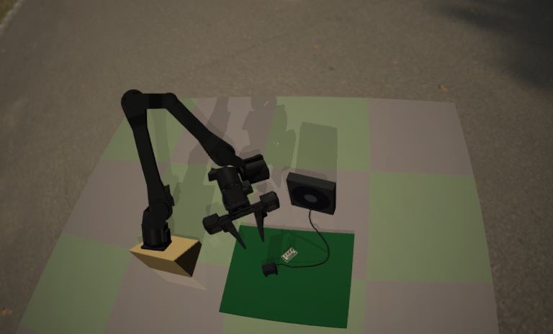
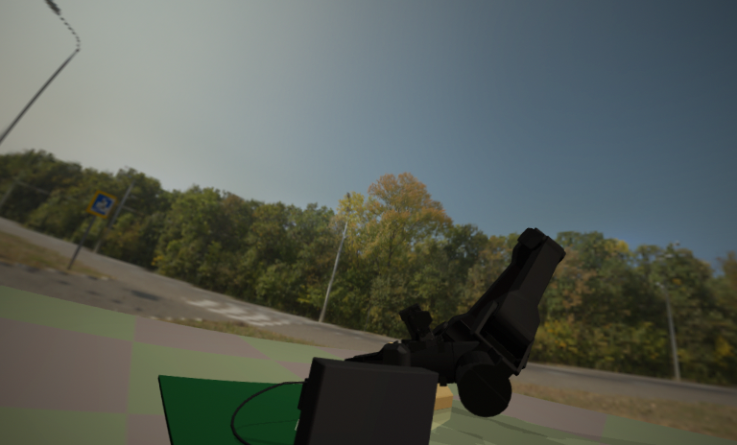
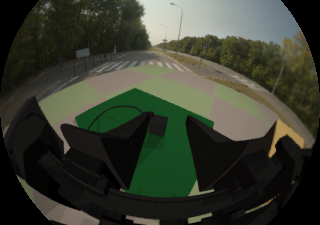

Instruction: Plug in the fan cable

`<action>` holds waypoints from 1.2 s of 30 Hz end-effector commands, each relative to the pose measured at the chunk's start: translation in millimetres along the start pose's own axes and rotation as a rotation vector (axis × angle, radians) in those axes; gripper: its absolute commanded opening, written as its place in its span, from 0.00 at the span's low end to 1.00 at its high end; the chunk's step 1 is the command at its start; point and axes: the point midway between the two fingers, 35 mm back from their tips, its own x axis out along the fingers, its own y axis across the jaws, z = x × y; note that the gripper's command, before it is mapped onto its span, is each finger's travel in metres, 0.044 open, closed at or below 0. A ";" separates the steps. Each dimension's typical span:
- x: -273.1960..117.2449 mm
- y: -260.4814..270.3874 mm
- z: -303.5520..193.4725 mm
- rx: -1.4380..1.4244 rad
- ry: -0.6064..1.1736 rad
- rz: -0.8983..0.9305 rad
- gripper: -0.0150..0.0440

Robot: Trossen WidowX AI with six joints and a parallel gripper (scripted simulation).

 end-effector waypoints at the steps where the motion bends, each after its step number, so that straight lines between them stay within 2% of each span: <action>1: -10.8 0.5 5.9 0.006 -0.003 0.009 0.60; 21: 15.9 -22.2 -4.8 -0.215 0.347 -0.274 0.60; 36: 23.0 -31.2 -10.0 -0.282 0.708 -0.354 0.60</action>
